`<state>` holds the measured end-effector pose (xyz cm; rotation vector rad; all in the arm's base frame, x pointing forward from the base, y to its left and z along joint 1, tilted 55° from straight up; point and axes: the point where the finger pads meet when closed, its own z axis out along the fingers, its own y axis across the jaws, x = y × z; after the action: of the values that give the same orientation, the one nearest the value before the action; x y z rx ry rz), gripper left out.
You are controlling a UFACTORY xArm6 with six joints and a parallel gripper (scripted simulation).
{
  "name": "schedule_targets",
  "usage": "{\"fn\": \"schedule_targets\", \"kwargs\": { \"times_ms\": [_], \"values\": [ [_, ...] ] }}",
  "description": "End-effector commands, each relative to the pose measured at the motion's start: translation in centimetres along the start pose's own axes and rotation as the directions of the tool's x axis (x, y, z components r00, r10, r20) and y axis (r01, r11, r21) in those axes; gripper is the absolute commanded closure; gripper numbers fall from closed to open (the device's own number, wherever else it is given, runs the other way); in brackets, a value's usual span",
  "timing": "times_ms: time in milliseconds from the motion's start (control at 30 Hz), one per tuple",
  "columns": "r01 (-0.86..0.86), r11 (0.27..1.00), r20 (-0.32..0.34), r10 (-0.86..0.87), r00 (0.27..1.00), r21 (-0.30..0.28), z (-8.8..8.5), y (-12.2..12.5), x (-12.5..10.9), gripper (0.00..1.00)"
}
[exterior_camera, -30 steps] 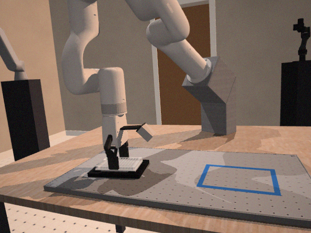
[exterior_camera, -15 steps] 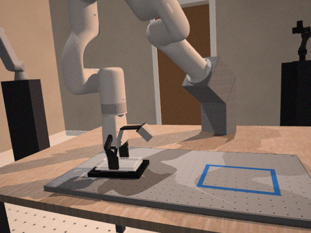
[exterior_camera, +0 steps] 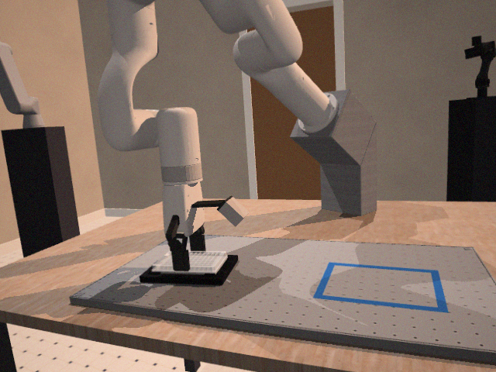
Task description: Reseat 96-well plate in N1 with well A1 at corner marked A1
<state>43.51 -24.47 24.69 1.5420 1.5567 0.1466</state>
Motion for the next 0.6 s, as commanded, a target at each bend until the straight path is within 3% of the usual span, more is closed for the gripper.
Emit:
{"fn": "schedule_targets", "kwargs": {
  "times_ms": [0,567],
  "values": [
    [0.0,1.0,0.001,0.0,1.0,-0.002,-0.05,0.09,-0.04,1.0],
    [0.0,1.0,0.001,0.0,1.0,-0.002,-0.78,0.09,-0.04,1.0]
  ]
}}
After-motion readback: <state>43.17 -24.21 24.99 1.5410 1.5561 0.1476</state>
